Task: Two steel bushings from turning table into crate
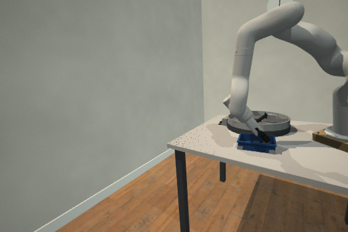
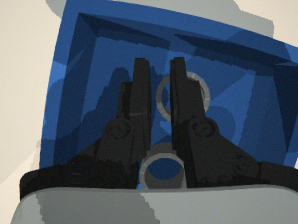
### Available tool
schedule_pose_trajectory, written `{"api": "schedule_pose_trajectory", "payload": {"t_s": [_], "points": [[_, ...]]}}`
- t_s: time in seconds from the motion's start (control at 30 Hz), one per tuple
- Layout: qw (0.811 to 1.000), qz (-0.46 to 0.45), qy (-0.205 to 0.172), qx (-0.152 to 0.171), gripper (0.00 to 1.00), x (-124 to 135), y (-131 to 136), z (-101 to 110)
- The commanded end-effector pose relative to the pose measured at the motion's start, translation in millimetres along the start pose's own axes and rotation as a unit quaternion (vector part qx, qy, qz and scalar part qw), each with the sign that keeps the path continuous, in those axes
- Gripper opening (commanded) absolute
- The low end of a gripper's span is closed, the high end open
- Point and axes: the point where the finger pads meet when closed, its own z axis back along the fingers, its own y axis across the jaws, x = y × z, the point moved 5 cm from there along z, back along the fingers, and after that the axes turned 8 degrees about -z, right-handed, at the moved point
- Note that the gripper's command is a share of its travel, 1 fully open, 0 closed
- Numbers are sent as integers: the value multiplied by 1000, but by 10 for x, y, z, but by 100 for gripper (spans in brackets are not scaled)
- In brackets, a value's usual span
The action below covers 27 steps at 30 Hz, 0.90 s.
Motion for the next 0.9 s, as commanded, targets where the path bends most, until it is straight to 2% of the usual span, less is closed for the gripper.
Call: {"api": "schedule_pose_trajectory", "payload": {"t_s": [0.0, 0.47, 0.87], "points": [[1000, 0, -1, 0, 12, 2, 1, 7], [1000, 0, -1, 0, 12, -32, -4, 49], [1000, 0, -1, 0, 12, -337, -47, 415]]}}
